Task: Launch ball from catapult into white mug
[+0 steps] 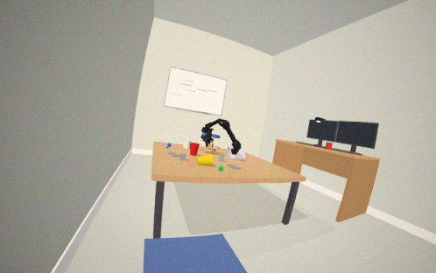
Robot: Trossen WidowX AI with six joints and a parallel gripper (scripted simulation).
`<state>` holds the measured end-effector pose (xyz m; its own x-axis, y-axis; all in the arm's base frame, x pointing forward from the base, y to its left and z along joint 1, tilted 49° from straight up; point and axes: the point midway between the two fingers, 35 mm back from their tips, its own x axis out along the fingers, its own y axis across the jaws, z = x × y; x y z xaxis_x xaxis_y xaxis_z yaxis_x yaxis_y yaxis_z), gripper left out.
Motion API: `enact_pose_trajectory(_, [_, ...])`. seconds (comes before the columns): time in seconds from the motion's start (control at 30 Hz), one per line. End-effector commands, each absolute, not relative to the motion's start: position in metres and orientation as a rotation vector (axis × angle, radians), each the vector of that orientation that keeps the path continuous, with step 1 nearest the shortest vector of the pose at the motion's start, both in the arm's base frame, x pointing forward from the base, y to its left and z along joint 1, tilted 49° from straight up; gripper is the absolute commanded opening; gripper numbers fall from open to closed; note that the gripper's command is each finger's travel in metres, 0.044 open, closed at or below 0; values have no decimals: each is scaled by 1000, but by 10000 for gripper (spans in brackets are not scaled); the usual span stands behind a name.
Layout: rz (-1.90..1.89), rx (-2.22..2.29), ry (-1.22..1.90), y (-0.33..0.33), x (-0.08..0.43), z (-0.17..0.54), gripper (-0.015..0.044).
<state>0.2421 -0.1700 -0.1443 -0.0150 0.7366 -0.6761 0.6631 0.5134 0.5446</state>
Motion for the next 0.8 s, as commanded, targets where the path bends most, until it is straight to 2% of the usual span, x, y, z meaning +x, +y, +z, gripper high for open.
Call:
enact_pose_trajectory(0.0, [82,1199,1712,-167,242,-148,0])
enact_pose_trajectory(0.77, [91,1195,1724,-146,241,-166,0])
